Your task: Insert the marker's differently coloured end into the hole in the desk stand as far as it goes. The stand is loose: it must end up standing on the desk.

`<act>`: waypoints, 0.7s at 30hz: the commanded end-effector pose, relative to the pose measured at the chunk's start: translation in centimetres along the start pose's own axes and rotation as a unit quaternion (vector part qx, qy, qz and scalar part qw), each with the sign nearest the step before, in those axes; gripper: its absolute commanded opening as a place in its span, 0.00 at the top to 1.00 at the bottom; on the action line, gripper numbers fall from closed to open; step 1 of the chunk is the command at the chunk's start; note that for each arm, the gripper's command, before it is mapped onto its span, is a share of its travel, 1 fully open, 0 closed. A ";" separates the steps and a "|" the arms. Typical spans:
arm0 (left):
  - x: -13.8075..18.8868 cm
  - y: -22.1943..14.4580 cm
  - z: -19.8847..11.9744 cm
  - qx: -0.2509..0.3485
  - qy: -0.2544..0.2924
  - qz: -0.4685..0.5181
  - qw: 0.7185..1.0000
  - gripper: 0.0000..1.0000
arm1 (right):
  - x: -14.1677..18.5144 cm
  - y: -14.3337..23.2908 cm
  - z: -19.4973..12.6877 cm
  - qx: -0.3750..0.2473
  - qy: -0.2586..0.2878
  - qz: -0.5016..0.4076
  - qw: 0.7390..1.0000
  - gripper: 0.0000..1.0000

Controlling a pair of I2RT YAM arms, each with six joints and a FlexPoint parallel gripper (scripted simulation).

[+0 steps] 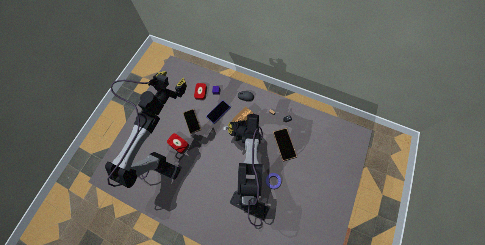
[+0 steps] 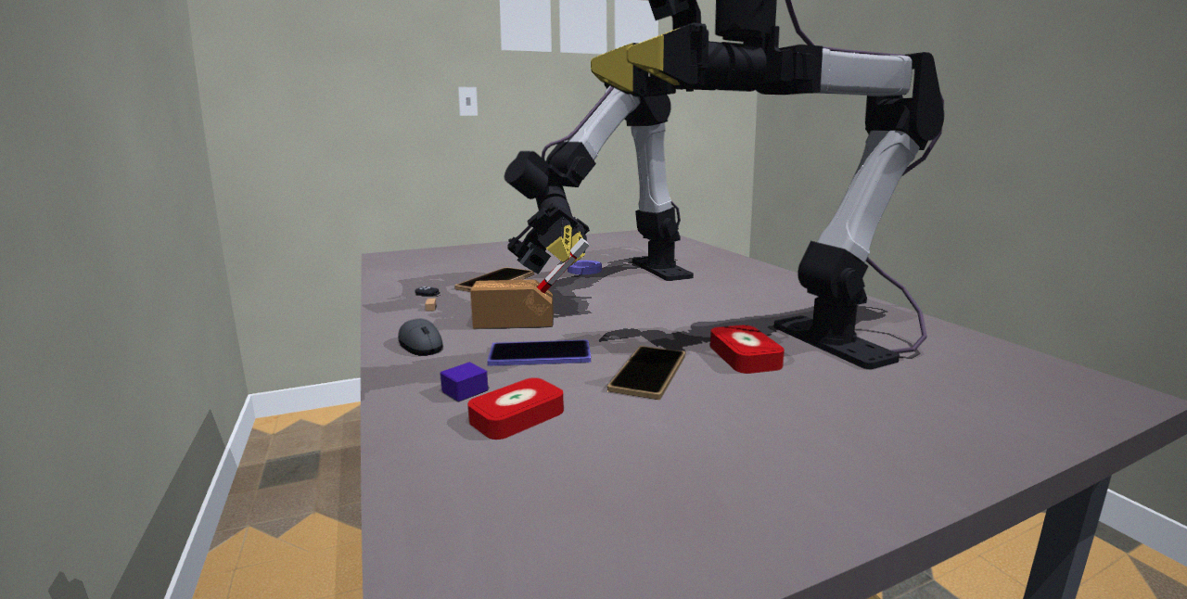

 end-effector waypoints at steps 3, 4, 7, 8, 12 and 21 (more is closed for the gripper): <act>-3.0 -0.2 -0.6 0.004 -0.043 -0.003 0.999 0.00 | 1.0 1.6 -0.7 -0.020 0.002 -0.020 1.000 1.00; -3.0 -0.2 -0.6 0.004 -0.043 -0.003 0.999 0.00 | 0.9 1.3 -0.7 -0.018 0.001 -0.017 1.000 1.00; -3.0 -0.2 -0.6 0.004 -0.043 -0.003 0.999 0.00 | 1.3 0.8 -0.8 -0.005 -0.005 -0.004 1.000 1.00; -3.0 -0.2 -0.6 0.004 -0.043 -0.003 0.999 0.00 | 1.5 1.0 -0.8 -0.008 -0.006 -0.008 1.000 1.00; -3.0 -0.2 -0.6 0.004 -0.043 -0.003 0.999 0.00 | 1.7 0.9 -0.8 -0.007 -0.002 -0.008 1.000 1.00; -3.0 -0.2 -0.6 0.004 -0.043 -0.003 0.999 0.00 | 1.9 1.5 -1.4 -0.018 -0.014 -0.014 1.000 1.00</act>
Point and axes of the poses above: on each arm, the point where the finger pads meet when closed, its own z axis out along the fingers, its own y axis across the jaws, x = y × z, the point moved 1 cm from there along -z, back along the fingers, and after that the axes turned 10 degrees about -z, right-handed, at the moved point
